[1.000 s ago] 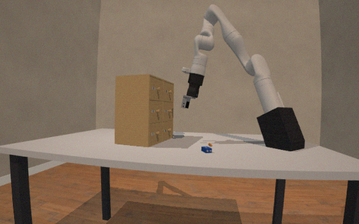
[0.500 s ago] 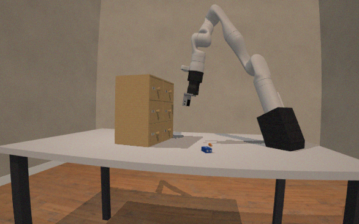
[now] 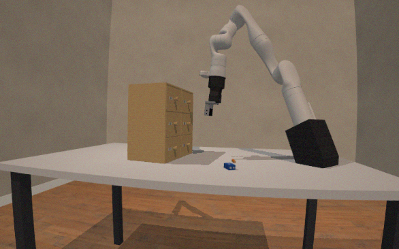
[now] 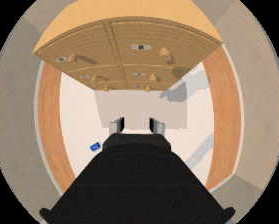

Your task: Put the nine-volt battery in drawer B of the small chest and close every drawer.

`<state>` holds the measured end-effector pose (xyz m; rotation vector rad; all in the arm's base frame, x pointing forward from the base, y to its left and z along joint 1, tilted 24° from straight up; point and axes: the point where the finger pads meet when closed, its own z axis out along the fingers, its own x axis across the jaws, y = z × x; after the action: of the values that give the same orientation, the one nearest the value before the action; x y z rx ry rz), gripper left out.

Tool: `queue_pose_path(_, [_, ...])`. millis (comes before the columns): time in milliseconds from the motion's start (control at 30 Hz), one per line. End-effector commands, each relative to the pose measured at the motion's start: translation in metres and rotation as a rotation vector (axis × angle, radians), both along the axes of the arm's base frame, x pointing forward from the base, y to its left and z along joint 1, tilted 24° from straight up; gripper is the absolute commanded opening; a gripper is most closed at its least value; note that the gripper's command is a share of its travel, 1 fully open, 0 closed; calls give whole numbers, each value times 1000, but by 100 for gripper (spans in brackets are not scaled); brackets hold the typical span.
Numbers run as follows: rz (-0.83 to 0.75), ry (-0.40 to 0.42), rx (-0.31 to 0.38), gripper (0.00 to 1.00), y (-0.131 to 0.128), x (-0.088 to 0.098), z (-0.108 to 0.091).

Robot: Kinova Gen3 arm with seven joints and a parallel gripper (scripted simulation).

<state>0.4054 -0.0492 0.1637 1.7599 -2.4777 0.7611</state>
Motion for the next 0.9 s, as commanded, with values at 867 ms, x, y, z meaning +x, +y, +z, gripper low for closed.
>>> queue_pose_path(867, [-23, 62, 29, 100, 5, -7, 10])
